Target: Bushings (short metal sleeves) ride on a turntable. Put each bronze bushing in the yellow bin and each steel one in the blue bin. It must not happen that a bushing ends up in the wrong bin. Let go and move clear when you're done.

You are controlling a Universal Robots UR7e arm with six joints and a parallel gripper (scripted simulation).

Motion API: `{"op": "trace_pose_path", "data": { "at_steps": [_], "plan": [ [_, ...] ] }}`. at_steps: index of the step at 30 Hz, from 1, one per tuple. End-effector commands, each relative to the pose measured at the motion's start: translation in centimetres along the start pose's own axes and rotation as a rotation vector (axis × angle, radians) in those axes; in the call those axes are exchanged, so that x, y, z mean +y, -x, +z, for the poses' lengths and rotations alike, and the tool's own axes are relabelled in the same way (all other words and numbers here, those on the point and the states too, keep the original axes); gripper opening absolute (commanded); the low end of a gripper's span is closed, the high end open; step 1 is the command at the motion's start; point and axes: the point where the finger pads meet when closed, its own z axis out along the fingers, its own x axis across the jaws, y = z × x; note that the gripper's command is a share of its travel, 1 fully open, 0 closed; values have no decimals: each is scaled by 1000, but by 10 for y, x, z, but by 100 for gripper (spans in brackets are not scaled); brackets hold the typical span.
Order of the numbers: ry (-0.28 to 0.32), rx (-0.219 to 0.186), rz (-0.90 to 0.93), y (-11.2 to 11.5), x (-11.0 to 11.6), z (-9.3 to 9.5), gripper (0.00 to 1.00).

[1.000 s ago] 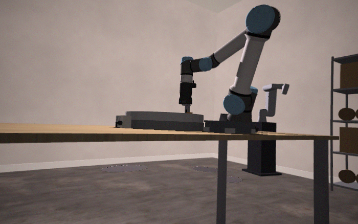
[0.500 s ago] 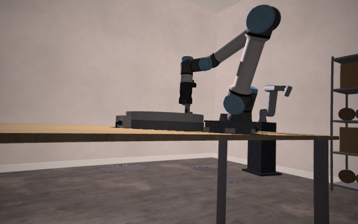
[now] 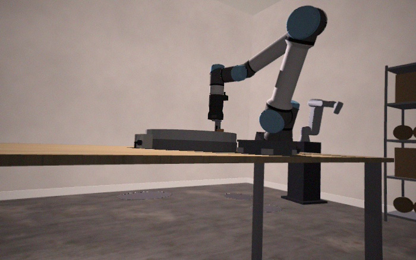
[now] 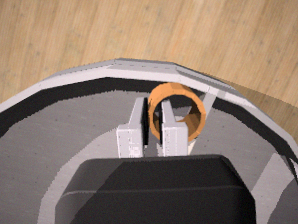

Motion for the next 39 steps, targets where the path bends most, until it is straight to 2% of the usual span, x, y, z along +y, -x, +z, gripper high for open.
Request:
{"op": "trace_pose_path", "data": {
  "at_steps": [1,39],
  "plan": [
    [0,-2,-1,0,0,-2,0],
    [0,-2,-1,0,0,-13,0]
  ]
}}
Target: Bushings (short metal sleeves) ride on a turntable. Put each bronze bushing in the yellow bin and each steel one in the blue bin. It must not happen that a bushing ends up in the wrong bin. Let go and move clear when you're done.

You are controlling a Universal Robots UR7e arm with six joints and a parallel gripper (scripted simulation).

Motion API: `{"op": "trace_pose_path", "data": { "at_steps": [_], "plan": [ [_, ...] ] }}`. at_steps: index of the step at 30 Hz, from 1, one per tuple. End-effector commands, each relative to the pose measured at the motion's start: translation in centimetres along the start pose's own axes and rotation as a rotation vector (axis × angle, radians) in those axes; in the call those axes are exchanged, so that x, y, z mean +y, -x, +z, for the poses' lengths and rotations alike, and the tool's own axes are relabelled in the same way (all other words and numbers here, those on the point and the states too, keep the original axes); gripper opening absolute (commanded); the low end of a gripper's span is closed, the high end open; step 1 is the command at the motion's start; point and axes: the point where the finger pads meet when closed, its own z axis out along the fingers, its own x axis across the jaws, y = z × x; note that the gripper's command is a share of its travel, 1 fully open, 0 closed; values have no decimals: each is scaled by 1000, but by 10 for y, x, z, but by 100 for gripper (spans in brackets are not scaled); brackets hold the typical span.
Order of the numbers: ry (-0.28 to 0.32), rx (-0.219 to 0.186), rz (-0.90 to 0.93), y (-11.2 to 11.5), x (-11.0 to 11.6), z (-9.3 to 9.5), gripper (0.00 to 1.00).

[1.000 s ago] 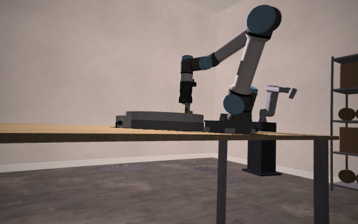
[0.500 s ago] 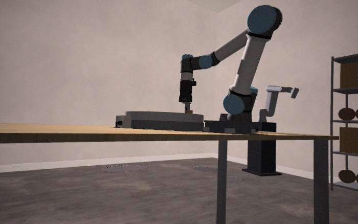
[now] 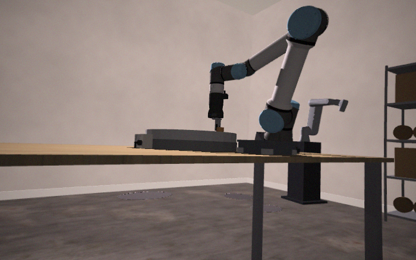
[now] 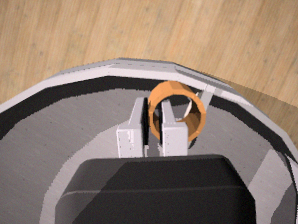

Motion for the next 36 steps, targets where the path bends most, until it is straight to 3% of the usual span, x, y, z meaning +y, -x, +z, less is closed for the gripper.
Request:
{"op": "trace_pose_path", "data": {
  "at_steps": [1,36],
  "plan": [
    [0,-2,-1,0,0,-5,0],
    [0,-3,-1,0,0,-12,0]
  ]
}}
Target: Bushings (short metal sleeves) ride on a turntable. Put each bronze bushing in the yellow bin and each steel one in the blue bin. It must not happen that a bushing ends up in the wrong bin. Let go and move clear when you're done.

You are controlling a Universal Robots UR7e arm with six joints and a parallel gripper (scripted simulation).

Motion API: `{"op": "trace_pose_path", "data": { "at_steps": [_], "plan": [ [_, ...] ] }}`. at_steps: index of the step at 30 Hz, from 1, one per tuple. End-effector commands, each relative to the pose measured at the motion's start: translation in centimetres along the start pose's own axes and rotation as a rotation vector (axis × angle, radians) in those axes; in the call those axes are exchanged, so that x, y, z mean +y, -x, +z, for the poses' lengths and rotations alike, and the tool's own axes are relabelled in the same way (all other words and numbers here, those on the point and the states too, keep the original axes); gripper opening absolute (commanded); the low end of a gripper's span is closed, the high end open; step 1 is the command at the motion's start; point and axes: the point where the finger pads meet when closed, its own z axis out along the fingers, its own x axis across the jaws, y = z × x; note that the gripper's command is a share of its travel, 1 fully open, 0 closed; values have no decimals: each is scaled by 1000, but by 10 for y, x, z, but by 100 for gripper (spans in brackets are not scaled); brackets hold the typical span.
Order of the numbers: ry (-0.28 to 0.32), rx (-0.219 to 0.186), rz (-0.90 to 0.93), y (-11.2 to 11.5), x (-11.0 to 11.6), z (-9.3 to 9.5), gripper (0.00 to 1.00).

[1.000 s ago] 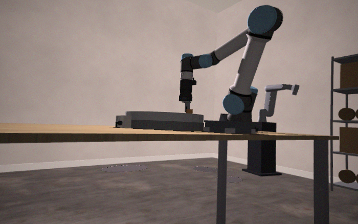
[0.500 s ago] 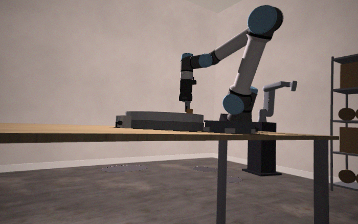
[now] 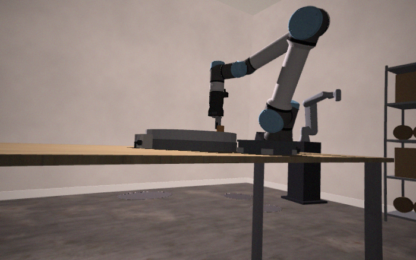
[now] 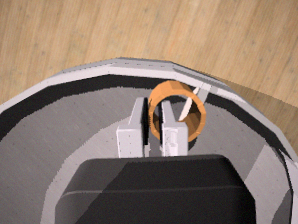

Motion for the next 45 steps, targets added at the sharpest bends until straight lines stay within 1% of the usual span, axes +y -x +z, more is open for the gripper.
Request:
{"op": "trace_pose_path", "data": {
  "at_steps": [1,2,14,25,39,45],
  "plan": [
    [-1,-6,-1,2,0,-3,0],
    [0,-1,0,0,0,-1,0],
    [-1,-6,-1,2,0,-9,0],
    [0,-2,0,0,0,-7,0],
    [-1,-6,-1,2,0,-15,0],
    [-1,-6,-1,2,0,-15,0]
  ]
}}
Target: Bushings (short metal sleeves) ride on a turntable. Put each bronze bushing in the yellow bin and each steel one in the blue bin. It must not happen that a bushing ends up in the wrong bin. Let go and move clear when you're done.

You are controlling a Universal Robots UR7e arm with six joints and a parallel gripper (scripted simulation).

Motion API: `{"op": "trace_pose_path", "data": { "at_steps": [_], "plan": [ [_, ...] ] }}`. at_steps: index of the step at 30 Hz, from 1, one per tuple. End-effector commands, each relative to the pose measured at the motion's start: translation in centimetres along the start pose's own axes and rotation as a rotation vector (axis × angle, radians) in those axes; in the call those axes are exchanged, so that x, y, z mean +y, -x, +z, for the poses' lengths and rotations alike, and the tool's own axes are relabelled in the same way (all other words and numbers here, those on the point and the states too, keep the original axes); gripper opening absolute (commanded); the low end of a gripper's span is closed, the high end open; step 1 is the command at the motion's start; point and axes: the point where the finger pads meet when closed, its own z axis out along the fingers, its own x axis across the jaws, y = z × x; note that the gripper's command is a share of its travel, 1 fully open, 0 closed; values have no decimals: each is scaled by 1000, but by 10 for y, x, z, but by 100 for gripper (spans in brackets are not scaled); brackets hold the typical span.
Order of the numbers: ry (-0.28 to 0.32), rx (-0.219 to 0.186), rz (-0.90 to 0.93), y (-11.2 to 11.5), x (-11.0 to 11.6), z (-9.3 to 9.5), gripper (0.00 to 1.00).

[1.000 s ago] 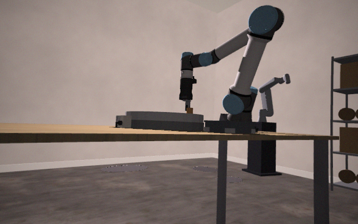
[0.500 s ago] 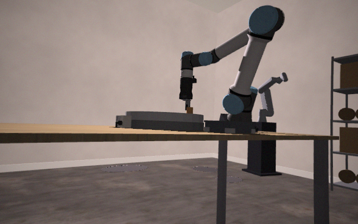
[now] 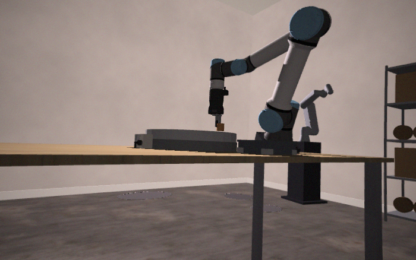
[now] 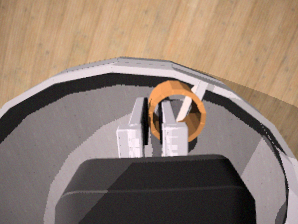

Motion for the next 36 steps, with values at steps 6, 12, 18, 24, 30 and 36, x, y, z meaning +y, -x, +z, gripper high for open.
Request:
{"op": "trace_pose_path", "data": {
  "at_steps": [6,12,18,24,30,36],
  "plan": [
    [-1,-6,-1,2,0,-4,0],
    [0,-3,-1,0,0,-17,0],
    [-1,-5,-1,0,0,-30,0],
    [-1,-6,-1,0,0,-33,0],
    [-1,-6,-1,0,0,-33,0],
    [0,-3,59,-42,15,-30,0]
  ]
}}
